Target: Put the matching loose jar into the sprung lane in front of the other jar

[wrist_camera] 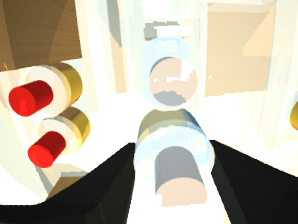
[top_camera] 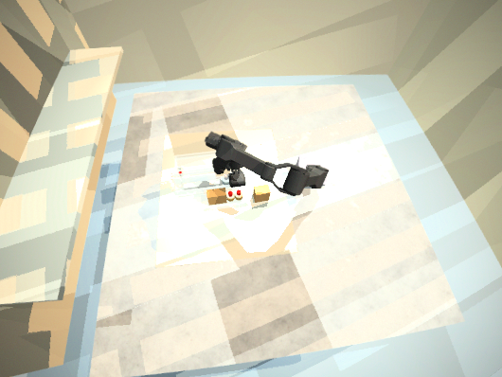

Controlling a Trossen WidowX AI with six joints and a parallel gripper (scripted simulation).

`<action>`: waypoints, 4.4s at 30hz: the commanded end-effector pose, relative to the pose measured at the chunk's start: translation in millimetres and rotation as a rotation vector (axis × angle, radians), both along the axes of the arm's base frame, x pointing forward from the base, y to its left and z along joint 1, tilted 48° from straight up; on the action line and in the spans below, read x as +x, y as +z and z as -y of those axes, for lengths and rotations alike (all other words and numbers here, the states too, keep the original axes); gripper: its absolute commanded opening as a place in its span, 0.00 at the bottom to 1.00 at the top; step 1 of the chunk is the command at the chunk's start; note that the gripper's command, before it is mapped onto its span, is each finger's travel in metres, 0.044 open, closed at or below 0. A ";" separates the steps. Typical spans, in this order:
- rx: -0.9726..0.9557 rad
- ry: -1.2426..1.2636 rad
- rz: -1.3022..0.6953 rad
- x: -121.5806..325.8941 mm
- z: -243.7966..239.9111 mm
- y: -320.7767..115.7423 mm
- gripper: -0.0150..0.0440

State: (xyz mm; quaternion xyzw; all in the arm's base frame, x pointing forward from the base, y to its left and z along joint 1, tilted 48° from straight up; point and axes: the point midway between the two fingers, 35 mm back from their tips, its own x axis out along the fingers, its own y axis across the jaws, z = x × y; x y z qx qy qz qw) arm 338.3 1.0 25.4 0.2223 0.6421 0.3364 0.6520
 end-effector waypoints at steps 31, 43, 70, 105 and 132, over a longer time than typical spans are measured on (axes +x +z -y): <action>0.013 -0.010 0.024 8.5 -4.6 0.9 0.25; 0.013 -0.010 0.024 8.3 -7.3 -1.6 0.25; 0.013 -0.010 0.024 6.8 -13.0 -7.2 0.25; 0.014 -0.010 0.024 5.0 -19.3 -13.1 0.25; 0.014 -0.010 0.024 4.3 -20.1 -14.0 0.25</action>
